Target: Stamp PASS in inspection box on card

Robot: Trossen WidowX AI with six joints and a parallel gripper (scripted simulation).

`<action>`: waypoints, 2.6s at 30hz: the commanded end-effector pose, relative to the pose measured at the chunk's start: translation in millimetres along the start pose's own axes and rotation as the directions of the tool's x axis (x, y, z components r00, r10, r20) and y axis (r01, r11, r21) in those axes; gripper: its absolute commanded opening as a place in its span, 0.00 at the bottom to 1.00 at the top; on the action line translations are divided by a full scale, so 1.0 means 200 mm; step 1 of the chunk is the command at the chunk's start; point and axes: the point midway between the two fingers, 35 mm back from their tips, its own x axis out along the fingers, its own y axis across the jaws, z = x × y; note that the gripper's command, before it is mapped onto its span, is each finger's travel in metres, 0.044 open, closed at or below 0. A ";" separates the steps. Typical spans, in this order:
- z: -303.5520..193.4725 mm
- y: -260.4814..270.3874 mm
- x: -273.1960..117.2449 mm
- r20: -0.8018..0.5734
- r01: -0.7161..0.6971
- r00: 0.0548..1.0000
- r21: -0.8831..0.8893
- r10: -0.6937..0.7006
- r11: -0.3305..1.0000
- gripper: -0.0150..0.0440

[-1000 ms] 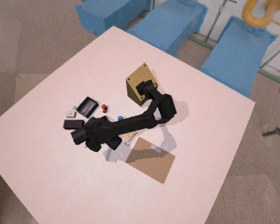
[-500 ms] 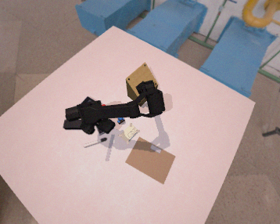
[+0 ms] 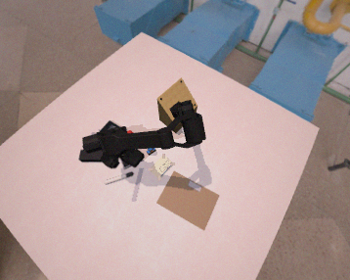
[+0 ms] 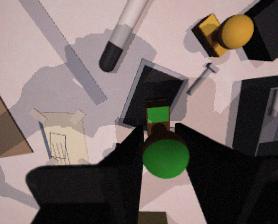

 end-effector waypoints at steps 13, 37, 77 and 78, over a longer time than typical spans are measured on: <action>0.00 0.00 0.06 0.000 -0.002 1.000 0.005 0.002 1.000 0.25; 0.00 0.00 0.14 0.000 -0.003 1.000 0.003 0.003 1.000 0.25; -0.01 0.01 0.24 0.000 -0.005 1.000 -0.006 0.005 1.000 0.25; -0.01 0.01 0.24 0.000 -0.005 1.000 -0.006 0.005 1.000 0.25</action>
